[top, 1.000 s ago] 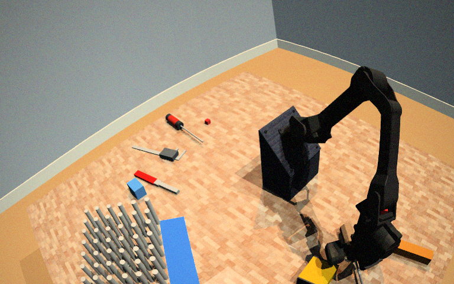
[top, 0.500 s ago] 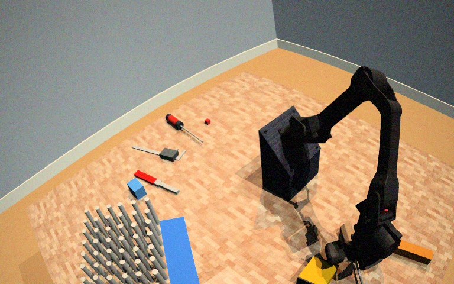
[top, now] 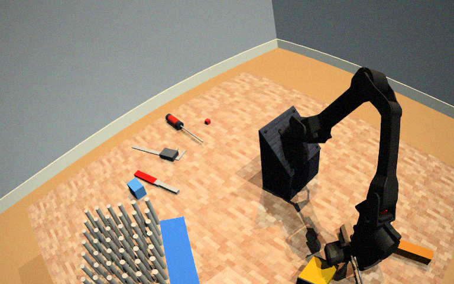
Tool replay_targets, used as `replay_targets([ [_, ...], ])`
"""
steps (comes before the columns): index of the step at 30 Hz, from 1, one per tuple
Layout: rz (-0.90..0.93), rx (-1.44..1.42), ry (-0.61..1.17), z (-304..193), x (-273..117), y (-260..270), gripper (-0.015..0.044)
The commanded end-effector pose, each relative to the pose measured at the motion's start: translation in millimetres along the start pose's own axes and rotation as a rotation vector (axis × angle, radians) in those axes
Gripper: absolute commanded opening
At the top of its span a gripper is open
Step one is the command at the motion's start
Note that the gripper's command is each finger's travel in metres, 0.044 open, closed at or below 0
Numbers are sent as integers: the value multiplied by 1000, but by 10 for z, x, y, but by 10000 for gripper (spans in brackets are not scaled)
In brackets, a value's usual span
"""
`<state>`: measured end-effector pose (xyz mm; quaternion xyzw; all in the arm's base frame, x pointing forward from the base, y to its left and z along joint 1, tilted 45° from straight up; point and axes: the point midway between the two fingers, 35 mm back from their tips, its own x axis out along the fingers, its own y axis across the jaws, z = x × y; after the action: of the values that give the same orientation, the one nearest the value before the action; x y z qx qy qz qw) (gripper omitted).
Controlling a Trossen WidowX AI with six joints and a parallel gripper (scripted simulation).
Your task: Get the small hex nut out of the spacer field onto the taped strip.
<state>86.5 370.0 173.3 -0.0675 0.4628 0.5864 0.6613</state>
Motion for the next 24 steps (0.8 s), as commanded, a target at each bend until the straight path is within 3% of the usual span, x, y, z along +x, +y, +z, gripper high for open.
replay_targets([
  [1,0,0,-1,1,-7,0,289],
  [7,-1,0,-1,4,-36,-1,440],
  [12,-2,-1,0,7,-671,8,440],
  [24,-2,-1,0,3,-699,9,440],
])
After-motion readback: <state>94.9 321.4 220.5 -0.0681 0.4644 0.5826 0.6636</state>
